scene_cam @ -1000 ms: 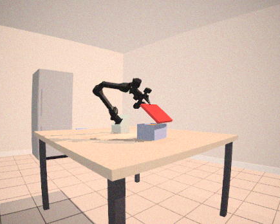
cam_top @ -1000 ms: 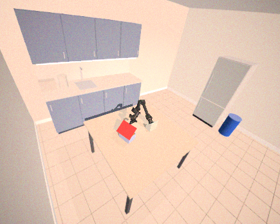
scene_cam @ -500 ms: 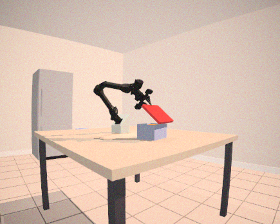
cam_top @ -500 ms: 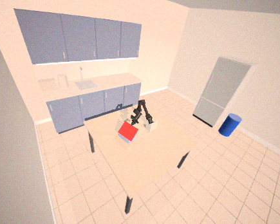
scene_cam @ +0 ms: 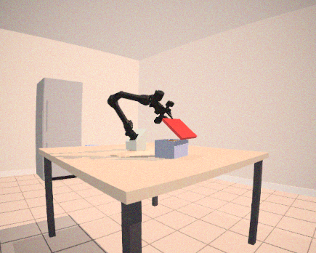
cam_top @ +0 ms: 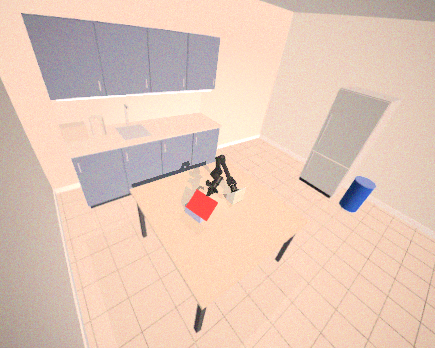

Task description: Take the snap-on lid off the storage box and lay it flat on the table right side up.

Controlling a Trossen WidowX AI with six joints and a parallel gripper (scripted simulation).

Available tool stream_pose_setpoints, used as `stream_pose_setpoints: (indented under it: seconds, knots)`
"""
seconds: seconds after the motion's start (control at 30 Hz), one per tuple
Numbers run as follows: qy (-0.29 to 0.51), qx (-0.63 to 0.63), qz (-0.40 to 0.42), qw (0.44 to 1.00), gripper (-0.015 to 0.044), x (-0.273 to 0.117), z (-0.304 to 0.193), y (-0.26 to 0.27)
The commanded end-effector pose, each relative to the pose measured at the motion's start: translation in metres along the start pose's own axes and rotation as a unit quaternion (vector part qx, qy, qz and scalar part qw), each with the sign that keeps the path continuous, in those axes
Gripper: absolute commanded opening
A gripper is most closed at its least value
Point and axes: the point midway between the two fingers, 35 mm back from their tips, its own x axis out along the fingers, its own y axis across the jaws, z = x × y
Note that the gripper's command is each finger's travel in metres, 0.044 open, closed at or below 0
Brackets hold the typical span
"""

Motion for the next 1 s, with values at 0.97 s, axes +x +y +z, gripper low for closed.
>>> stream_pose_setpoints:
  seconds: [0.97]
  knots:
    - [0.002, 0.005, 0.005, 1.0, 0.0, -0.008, -0.069, -0.002]
